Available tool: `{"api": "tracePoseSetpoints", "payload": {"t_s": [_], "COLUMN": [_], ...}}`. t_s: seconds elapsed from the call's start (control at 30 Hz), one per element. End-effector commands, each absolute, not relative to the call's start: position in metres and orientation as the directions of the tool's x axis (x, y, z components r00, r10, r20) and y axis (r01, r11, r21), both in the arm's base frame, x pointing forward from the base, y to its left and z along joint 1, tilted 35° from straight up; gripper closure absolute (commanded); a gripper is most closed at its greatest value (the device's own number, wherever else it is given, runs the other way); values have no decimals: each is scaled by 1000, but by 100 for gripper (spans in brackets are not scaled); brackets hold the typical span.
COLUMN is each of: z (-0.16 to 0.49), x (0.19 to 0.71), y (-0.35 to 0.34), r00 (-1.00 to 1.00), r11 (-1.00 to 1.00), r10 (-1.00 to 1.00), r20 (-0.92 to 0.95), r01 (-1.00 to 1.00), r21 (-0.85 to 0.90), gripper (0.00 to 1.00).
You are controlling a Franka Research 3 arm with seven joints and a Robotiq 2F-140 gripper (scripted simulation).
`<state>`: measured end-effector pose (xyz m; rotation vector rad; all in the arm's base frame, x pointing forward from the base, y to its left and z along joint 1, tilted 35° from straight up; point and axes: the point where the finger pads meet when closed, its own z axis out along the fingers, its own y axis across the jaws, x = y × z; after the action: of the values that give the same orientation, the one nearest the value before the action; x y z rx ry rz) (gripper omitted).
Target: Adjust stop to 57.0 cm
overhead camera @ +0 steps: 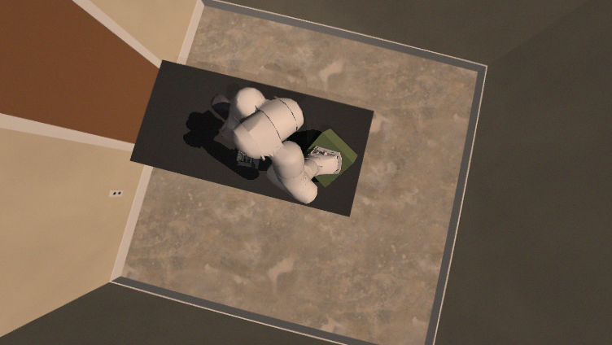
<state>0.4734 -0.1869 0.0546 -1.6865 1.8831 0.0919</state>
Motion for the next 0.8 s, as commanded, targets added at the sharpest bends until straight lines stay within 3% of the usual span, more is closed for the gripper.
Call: {"api": "tracePoseSetpoints", "payload": {"t_s": [0.0, 0.77], "z": [58, 56], "x": [468, 431], "y": [-190, -189], "r00": [-9, -9], "r11": [186, 186], "r10": [-883, -883], "r20": [-469, -469], "r01": [-925, -925], "r21": [-333, -333], "gripper": [96, 96]}}
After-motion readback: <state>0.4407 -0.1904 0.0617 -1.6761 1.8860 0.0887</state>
